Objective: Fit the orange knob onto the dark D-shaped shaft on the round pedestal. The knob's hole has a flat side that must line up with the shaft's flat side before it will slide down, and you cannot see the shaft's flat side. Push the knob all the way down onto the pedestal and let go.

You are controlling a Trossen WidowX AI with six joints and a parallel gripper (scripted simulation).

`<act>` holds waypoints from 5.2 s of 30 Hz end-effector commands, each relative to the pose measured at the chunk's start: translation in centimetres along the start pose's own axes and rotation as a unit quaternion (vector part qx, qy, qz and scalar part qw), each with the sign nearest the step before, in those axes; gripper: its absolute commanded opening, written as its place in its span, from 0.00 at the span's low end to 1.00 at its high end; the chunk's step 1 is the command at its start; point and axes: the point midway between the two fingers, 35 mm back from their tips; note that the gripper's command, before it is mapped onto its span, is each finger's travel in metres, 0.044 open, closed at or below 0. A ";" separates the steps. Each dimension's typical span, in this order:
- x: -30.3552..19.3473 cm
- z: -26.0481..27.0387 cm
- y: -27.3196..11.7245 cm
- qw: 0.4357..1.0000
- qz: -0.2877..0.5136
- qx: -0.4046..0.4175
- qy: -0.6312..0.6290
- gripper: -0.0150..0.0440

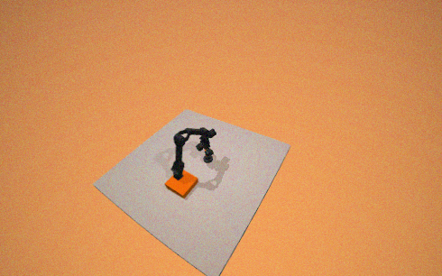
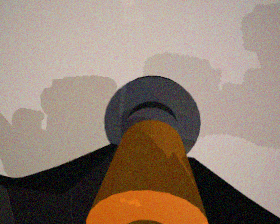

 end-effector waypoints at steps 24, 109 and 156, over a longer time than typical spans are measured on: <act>-0.1 -0.1 -0.2 0.994 0.001 0.000 -0.107 0.25; 0.2 0.2 0.1 0.991 0.001 0.000 -0.133 0.25; 0.2 0.2 -0.6 0.991 0.001 0.000 -0.133 0.25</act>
Point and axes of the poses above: the point midway between the two fingers, 35 mm back from their tips, its own y axis out along the fingers, its own z axis across the jaws, x = y × z, and after that the axes turned 13 degrees about y, right-handed
